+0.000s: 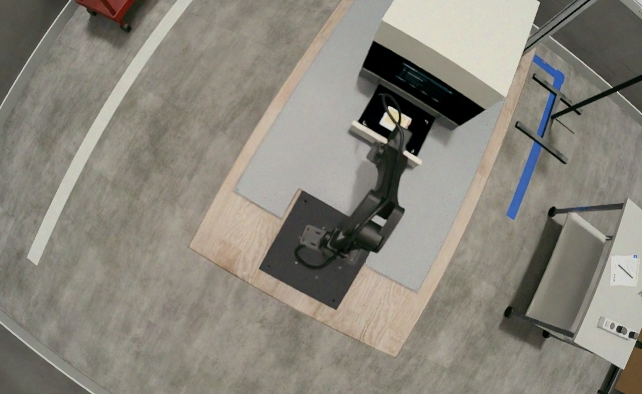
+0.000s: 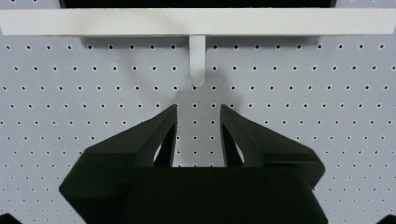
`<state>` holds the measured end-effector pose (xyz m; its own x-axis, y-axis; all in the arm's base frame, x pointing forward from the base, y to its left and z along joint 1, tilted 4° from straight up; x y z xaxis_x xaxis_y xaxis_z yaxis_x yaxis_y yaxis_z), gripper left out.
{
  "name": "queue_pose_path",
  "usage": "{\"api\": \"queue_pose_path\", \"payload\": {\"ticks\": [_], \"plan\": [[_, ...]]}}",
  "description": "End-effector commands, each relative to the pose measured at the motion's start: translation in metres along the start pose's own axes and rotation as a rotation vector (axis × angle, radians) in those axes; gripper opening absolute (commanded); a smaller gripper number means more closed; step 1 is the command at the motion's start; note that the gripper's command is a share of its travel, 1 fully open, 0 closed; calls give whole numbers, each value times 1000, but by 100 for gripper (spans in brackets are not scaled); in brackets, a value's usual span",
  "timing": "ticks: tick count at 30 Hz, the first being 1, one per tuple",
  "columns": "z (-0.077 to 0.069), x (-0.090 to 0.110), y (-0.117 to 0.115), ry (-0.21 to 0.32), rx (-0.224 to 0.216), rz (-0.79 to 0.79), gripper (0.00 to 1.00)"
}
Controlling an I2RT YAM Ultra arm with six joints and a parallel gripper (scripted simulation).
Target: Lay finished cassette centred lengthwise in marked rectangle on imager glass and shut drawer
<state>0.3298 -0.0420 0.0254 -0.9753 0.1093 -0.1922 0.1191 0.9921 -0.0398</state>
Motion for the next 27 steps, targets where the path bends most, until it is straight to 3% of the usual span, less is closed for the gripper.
{"api": "queue_pose_path", "payload": {"ticks": [1,9,27], "plan": [[9,0,-1,-7,-5,-2,35],[12,-2,-2,-23,-5,0,35],[37,-1,-1,-10,-5,-2,35]]}}
Point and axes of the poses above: the point where the finger pads meet when closed, its own z axis out along the fingers, its own y axis across the jaws, x = y × z, the point moved 3 cm from there along -z, back along the fingers
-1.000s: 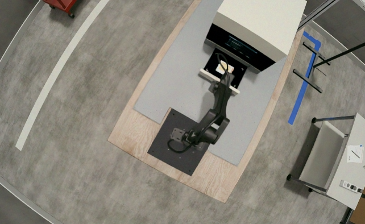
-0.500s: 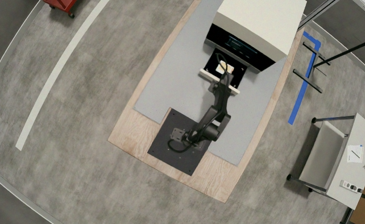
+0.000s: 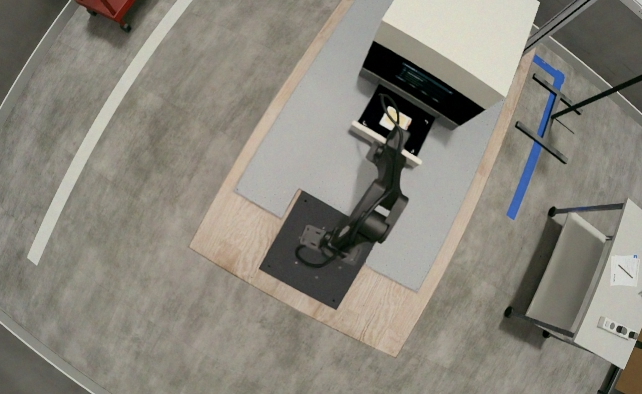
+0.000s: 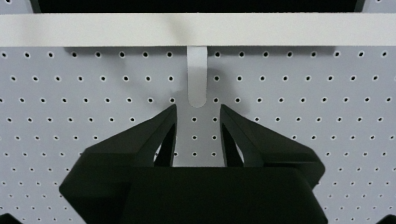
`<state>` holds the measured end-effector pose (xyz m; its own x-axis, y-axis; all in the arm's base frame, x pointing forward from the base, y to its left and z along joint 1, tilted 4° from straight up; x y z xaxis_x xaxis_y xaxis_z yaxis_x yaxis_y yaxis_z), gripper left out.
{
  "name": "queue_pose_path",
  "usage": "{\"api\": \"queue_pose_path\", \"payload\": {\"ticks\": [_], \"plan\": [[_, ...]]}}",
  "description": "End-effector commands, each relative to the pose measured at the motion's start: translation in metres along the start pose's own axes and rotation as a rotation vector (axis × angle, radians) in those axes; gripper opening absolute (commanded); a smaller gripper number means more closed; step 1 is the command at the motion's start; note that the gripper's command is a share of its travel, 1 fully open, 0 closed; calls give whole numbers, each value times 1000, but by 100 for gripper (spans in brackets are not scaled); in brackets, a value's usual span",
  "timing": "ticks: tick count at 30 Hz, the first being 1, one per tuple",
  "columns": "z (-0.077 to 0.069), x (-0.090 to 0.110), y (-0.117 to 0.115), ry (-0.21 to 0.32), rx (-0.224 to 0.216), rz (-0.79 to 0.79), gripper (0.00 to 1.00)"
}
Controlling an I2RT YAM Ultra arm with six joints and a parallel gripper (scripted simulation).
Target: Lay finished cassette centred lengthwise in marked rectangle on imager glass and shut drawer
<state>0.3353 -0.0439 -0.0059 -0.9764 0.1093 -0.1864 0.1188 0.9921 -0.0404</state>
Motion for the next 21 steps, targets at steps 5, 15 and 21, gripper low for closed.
{"api": "queue_pose_path", "payload": {"ticks": [5,15,21], "plan": [[11,-3,-2,-19,-6,-1,35],[20,-7,-2,-30,-6,0,35],[29,-5,0,-23,-6,-4,35]]}}
Point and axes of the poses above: the point where the finger pads meet when closed, its own z axis out along the fingers, its own y axis across the jaws, x = y × z, the point moved 3 cm from there along -z, back along the fingers
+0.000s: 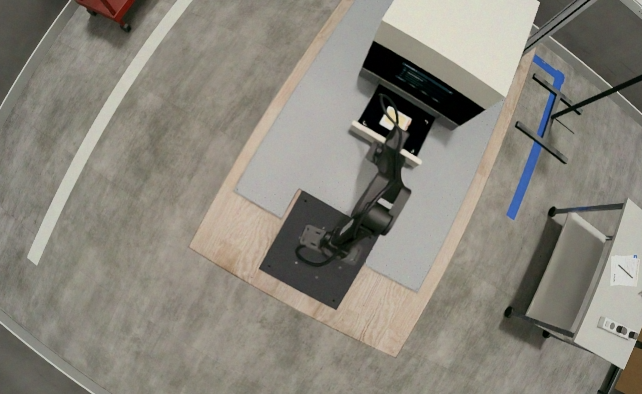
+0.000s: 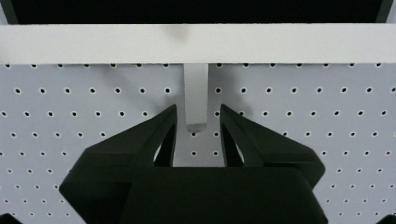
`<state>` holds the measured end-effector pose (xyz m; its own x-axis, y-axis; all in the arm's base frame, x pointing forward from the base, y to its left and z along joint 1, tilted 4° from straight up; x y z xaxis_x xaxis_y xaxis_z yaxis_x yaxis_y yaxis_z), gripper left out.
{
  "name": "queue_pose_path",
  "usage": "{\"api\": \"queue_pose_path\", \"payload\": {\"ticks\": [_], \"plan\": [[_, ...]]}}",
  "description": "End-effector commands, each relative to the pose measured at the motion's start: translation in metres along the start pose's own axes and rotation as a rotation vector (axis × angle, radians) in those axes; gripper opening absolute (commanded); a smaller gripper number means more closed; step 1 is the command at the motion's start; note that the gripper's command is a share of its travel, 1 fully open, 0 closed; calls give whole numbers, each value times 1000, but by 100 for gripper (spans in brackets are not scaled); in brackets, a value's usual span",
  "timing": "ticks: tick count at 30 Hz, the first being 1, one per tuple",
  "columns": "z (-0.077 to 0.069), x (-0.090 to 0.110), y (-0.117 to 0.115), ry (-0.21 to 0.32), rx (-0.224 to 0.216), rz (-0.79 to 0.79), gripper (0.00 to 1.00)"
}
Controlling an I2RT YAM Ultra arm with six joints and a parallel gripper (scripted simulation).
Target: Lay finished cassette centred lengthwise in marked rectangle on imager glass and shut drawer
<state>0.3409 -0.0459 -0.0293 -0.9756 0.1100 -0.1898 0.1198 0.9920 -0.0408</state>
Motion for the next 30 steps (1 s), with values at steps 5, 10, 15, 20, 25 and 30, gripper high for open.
{"api": "queue_pose_path", "payload": {"ticks": [5,10,15,20,25,30], "plan": [[10,-3,-1,-19,-6,-3,35],[2,-9,-1,-46,-6,-1,35],[3,-9,1,-37,-3,-4,35],[3,-9,1,-37,-3,-4,0],[2,-9,-2,-46,3,1,0],[2,-9,-2,-46,3,1,0]]}}
Point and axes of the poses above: the point where the finger pads meet when closed, its own z axis out along the fingers, its own y axis across the jaws, x = y × z, the point moved 3 cm from there along -z, back along the fingers
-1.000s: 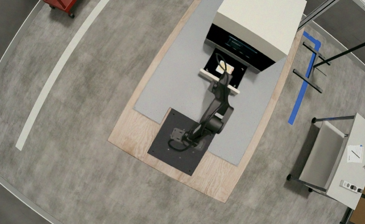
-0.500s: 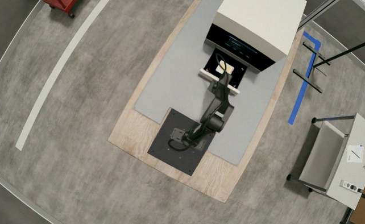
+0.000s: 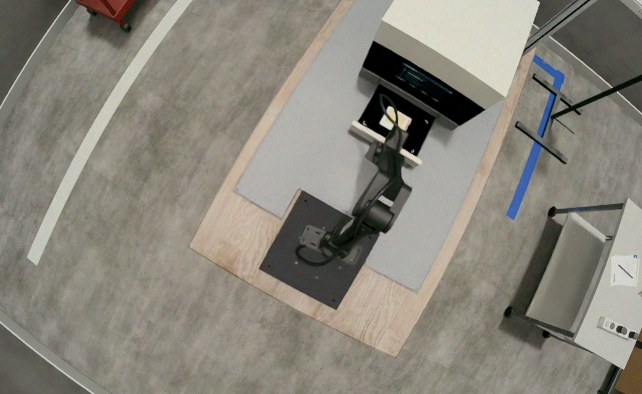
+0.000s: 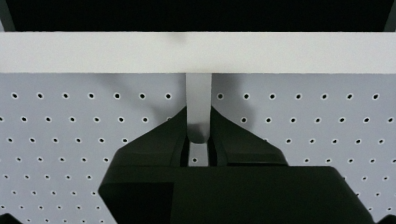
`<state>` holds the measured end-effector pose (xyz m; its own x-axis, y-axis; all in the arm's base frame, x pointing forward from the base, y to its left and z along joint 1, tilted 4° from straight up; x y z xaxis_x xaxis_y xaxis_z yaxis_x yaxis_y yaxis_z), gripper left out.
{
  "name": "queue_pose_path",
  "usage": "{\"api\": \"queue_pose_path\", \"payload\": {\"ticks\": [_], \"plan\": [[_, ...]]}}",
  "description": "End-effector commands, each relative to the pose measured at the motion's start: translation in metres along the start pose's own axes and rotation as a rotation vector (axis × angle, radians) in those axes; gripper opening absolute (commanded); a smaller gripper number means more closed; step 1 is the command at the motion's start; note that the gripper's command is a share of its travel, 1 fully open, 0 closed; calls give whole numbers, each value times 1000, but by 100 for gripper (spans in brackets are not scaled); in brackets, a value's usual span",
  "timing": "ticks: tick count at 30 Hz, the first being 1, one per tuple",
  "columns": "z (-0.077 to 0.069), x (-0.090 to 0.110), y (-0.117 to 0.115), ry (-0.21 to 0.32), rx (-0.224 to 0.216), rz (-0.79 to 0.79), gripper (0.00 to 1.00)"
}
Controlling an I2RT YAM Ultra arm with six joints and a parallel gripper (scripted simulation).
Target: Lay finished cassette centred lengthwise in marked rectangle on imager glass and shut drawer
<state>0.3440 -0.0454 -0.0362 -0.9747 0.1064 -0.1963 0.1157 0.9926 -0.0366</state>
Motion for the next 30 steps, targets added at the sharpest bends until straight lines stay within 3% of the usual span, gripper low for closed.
{"api": "queue_pose_path", "payload": {"ticks": [1,10,13,15,16,19,21,30], "plan": [[-5,-7,-3,-39,8,4,0],[-5,-7,-3,-39,8,4,0],[-6,-6,-3,-140,5,1,0],[-6,-6,-3,-140,5,1,0],[-5,-6,-3,-173,3,1,0],[6,-2,-3,-136,3,1,0],[0,-24,-3,-180,4,2,0],[3,-35,-3,-180,4,3,0]]}}
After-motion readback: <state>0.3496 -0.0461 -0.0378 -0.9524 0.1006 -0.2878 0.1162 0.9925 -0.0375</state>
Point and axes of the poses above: the point where the finger pads meet when closed, its own z axis out along the fingers, its own y axis across the jaws, x = y × z, the point moved 3 cm from there along -z, back along the fingers
